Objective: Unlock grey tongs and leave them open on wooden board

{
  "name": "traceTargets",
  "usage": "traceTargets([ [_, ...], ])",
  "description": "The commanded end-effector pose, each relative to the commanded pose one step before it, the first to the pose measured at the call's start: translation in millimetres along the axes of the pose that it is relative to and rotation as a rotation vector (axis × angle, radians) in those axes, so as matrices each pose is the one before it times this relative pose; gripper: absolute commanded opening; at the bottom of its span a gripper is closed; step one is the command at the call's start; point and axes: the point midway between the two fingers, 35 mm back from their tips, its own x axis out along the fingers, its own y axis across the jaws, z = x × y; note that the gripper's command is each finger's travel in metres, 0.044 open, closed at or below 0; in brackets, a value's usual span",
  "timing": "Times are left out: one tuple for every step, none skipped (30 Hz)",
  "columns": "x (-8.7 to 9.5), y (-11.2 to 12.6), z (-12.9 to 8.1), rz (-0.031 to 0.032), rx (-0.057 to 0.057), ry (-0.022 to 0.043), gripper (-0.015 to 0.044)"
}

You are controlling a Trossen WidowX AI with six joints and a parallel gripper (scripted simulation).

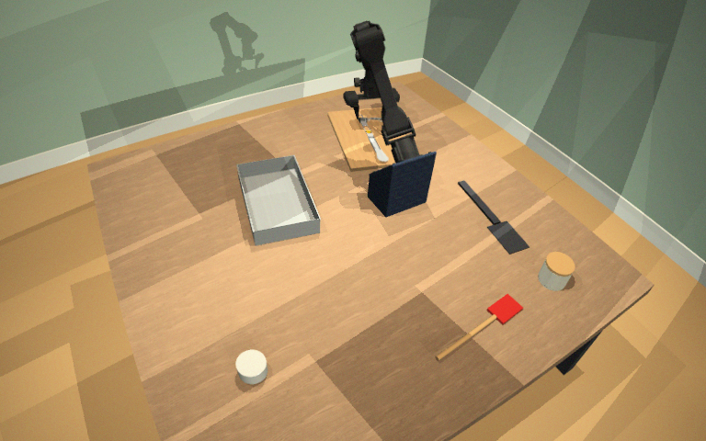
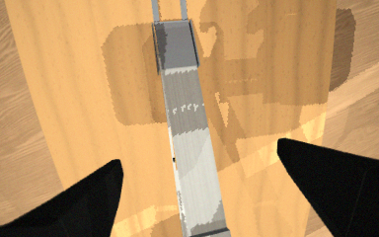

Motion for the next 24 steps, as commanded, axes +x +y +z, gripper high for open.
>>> traceTargets([
  [-18.2,-0.69,32.34,0.00171,-0.0021,0.00047,0.044],
  [-5.29,-0.06,7.71,-0.00031,-0.0001,-0.0002,0.044],
  [-5.32,-0.03,7.47,-0.0003,-0.0001,-0.00021,0.044],
  [-5.39,-0.04,7.34,-0.00053,0.0005,-0.00062,0.044],
  [-5.33,-0.01,6.96,-0.00027,-0.0001,-0.00014,0.044],
  [-5.47,-0.07,6.87,-0.00067,-0.0007,-0.00094,0.044],
  [-5.31,0.03,6.43,-0.00022,0.0,-0.00004,0.044],
  [-5.3,0.05,6.17,-0.00022,0.0,-0.00003,0.044],
  [-5.28,0.07,5.91,-0.00021,0.0,-0.00002,0.044],
  [-5.26,0.09,5.65,-0.0002,0.0,-0.00002,0.044],
  [-5.23,0.12,5.38,-0.0002,0.0001,-0.00001,0.044],
  [-5.19,0.14,5.11,-0.00019,0.0001,0.0,0.044],
  [-5.14,0.16,4.84,-0.00018,0.0001,0.0,0.044],
  [-5.08,0.19,4.56,-0.00017,0.0001,0.00001,0.044],
  [-4.04,0.17,3.46,-0.00014,0.0001,0.00001,0.044],
  [-2.43,0.11,2.01,-0.00008,0.0001,0.00001,0.044],
  [-0.81,0.04,0.66,-0.00003,0.0,0.0,0.044],
  [0.0,0.0,0.0,0.0,0.0,0.0,0.044],
  [-2.51,0.09,-0.38,-0.00044,-0.0003,-0.00079,0.044],
  [-5.33,0.26,-0.87,-0.00094,-0.0006,-0.0017,0.044],
  [-6.53,0.44,-1.15,-0.00117,-0.0008,-0.00212,0.044],
  [-8.3,0.75,-1.6,-0.00153,-0.001,-0.00278,0.044],
  [-10.37,1.24,-2.23,-0.00198,-0.0012,-0.00364,0.044],
  [-8.29,1.25,-1.96,-0.00163,-0.001,-0.00299,0.044],
])
